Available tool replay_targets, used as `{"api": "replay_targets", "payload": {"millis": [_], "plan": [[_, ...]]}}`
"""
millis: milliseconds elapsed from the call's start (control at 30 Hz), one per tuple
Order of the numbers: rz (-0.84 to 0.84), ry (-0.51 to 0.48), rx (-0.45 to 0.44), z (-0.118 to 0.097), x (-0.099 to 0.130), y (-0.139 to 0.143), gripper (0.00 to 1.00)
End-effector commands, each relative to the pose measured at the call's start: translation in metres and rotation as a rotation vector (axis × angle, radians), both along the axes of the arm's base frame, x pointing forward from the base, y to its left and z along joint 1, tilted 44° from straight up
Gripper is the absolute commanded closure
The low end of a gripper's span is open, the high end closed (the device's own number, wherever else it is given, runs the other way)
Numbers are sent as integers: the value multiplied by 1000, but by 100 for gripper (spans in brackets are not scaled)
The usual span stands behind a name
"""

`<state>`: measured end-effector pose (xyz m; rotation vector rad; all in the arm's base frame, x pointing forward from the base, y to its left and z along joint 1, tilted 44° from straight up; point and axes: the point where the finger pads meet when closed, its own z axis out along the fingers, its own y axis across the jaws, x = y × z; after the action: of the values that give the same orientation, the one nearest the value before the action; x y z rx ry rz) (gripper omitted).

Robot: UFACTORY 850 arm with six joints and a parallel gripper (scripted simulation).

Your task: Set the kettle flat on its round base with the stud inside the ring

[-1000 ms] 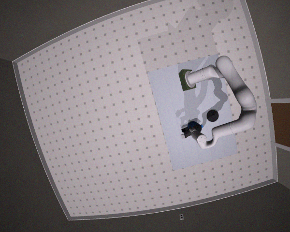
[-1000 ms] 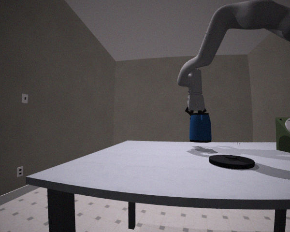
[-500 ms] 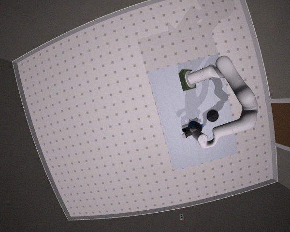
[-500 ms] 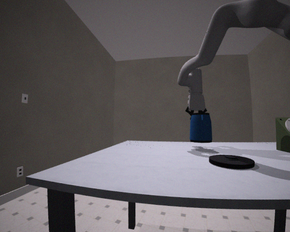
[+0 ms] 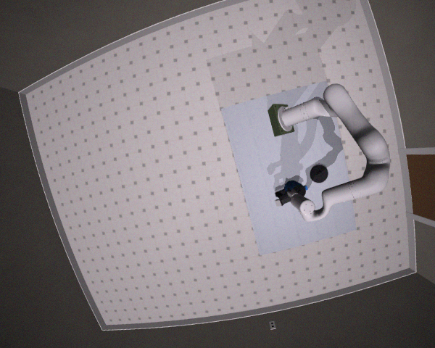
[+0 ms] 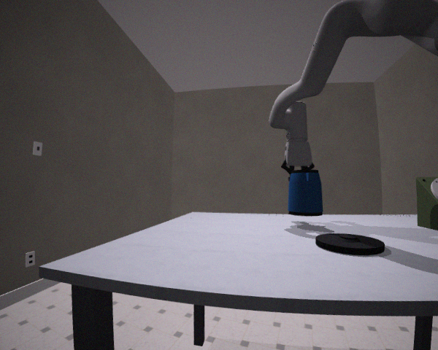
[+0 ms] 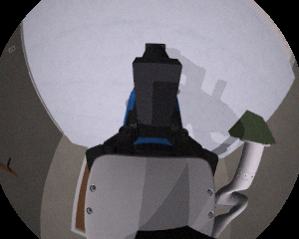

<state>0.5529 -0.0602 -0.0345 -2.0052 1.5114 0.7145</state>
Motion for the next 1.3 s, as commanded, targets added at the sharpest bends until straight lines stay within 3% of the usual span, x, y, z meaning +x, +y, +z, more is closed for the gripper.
{"api": "replay_targets", "payload": {"millis": [0,700,1267], "plan": [[-1,-2,-1,6,-1,5,100],[-1,-2,-1,38,-13,37,100],[-1,-2,-1,76,-27,75,100]]}}
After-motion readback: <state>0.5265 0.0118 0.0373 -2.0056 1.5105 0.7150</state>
